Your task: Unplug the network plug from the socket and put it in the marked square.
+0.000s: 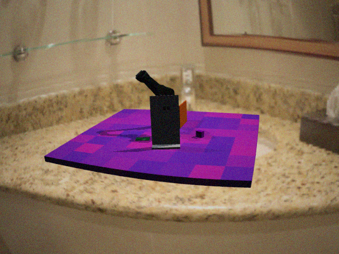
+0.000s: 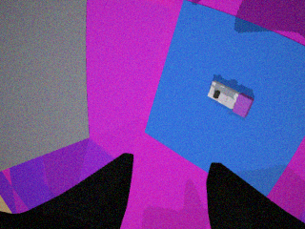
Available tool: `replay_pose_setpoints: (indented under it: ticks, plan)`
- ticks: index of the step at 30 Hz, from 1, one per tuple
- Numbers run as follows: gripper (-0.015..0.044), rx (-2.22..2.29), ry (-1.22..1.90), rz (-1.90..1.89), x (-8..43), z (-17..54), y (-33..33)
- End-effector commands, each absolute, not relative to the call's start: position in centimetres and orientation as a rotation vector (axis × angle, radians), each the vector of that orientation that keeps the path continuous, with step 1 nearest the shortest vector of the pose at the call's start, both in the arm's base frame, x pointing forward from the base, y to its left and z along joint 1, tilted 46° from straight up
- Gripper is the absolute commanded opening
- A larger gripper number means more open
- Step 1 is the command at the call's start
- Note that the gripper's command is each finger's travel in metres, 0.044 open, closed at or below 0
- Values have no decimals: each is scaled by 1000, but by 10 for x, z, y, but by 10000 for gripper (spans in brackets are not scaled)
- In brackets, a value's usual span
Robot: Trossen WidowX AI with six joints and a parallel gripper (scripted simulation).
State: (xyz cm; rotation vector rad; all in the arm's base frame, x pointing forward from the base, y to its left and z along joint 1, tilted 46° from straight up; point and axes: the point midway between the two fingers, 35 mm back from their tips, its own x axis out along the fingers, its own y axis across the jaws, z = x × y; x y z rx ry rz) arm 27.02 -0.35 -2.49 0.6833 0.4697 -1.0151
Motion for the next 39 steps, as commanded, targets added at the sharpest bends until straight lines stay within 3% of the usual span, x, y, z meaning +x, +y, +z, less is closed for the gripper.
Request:
replay_pose_setpoints:
  ticks: [1, 39]
  plan:
    - [156, 696, 455, -1011, 274, -18, 1]
    - [156, 691, 465, -1004, 282, 29, 52]
